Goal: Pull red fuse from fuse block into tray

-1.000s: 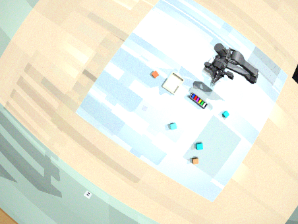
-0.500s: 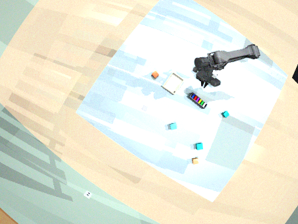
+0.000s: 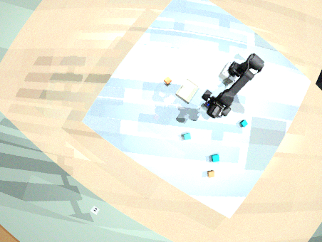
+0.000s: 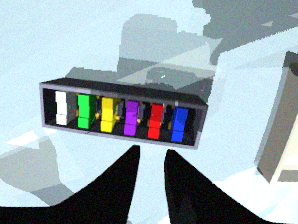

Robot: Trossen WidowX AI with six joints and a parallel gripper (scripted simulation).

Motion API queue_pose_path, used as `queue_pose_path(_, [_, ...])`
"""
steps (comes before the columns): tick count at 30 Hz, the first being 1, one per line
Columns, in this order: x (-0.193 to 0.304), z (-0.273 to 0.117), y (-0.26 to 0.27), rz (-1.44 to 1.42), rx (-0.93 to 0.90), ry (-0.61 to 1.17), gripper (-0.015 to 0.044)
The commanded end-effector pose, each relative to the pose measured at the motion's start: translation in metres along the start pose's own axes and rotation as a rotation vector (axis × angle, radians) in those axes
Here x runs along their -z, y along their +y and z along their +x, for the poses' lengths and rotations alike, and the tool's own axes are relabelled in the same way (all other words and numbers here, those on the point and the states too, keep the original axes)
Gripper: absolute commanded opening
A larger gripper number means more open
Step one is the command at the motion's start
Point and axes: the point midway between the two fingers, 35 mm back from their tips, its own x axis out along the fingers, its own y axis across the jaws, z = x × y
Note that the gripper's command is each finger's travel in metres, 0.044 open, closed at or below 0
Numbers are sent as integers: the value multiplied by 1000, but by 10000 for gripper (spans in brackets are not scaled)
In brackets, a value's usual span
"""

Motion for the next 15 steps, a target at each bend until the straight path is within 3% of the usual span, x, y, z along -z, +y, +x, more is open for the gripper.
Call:
queue_pose_path(1, [-5, 12, 1, -32, 68, 24, 74])
queue_pose_path(15, [-4, 21, 1, -32, 68, 24, 74])
